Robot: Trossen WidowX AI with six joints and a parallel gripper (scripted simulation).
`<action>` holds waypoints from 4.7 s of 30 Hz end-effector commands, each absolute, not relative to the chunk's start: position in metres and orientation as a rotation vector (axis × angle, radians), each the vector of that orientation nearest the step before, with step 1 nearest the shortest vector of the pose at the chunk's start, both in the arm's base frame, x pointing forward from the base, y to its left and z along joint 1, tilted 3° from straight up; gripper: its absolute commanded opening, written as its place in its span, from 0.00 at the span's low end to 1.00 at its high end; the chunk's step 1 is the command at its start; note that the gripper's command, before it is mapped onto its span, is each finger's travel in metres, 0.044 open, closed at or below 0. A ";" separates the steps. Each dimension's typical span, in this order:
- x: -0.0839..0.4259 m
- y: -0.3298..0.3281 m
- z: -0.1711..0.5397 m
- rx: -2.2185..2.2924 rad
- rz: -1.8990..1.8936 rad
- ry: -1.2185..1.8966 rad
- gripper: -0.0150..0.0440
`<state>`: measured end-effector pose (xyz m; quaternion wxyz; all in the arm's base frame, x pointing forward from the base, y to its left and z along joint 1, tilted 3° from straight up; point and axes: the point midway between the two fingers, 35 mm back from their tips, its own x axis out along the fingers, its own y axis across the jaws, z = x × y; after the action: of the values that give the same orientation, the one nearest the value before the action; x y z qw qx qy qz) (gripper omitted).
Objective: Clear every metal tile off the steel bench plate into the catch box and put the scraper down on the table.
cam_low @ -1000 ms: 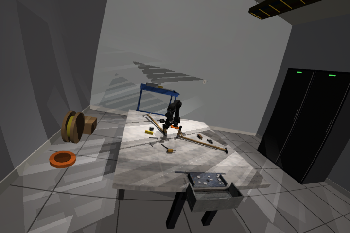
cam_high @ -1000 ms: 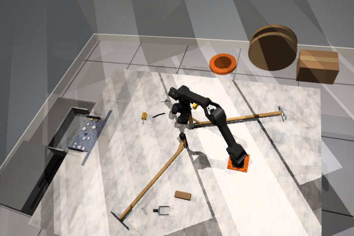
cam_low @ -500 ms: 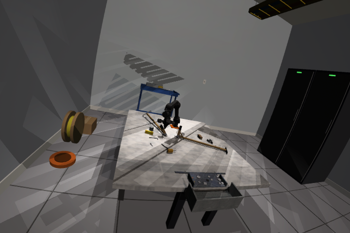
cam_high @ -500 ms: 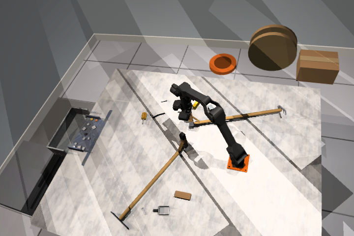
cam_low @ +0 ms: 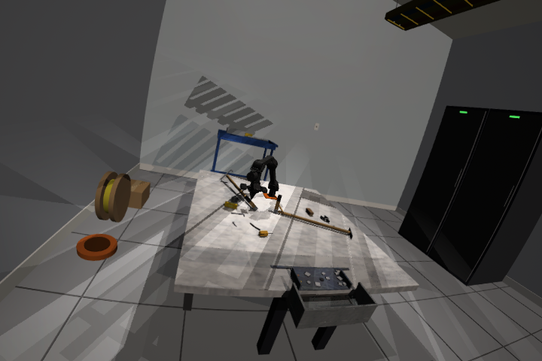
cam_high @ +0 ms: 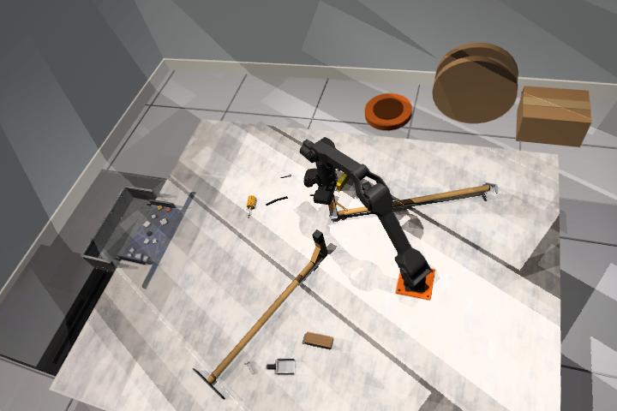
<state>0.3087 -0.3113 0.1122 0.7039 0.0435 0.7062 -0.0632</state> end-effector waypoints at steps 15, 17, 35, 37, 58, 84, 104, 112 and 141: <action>0.299 -0.340 0.112 0.088 -0.147 1.574 0.25; 0.298 -0.343 0.112 0.088 -0.148 1.574 0.25; 0.288 -0.364 0.110 0.092 -0.149 1.571 0.25; 0.287 -0.362 0.111 0.092 -0.148 1.571 0.25; 0.261 -0.328 0.134 0.094 -0.146 1.574 0.25; 0.337 -0.248 0.141 -0.088 0.056 1.552 0.25; 0.392 -0.156 0.146 -0.261 0.256 1.517 0.25; 0.407 -0.117 0.147 -0.330 0.334 1.507 0.25; 0.427 0.031 0.147 -0.583 0.604 1.471 0.25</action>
<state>0.4270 0.0192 0.1463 0.6648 -0.2519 0.6539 0.2588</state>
